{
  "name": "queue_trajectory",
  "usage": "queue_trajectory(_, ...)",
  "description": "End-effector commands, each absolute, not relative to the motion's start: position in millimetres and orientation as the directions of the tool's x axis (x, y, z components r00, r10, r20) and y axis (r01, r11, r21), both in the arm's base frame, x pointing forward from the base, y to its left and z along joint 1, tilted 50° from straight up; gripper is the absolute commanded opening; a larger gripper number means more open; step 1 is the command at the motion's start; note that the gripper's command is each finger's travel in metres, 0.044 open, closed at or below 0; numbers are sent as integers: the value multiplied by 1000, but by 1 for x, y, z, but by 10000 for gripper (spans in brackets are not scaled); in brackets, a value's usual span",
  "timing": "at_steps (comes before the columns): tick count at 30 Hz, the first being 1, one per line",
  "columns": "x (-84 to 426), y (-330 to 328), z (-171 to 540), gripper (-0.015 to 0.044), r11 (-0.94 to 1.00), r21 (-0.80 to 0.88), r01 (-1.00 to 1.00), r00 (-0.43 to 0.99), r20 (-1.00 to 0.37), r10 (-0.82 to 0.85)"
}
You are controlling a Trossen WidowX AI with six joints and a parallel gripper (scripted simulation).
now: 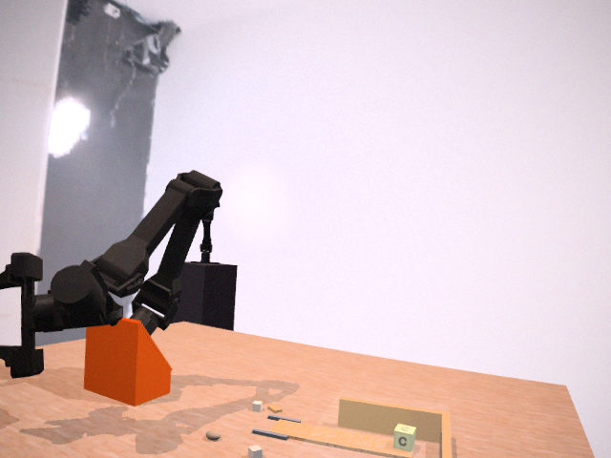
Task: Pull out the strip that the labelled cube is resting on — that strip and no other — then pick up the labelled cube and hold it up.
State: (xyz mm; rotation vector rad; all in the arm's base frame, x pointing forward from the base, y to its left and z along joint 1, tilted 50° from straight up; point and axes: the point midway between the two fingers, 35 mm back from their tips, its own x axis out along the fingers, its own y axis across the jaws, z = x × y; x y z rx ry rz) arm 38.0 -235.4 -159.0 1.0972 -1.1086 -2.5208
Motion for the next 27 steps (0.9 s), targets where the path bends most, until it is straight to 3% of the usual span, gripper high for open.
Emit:
queue_trajectory(1, 40, -235, -159, 400, -717, 686, -123, -707, -568, -423)
queue_trajectory(8, 109, -225, -162, 400, -942, 307, 132, -394, -856, -334)
queue_trajectory(13, 174, -207, -147, 400, -839, 169, 518, -66, -970, -236)
queue_trajectory(16, 211, -191, -129, 400, -650, 206, 732, 137, -978, -156)
queue_trajectory(20, 241, -174, -108, 400, -428, 304, 851, 302, -950, -74)
queue_trajectory(27, 286, -136, -60, 400, 51, 565, 824, 557, -823, 111)
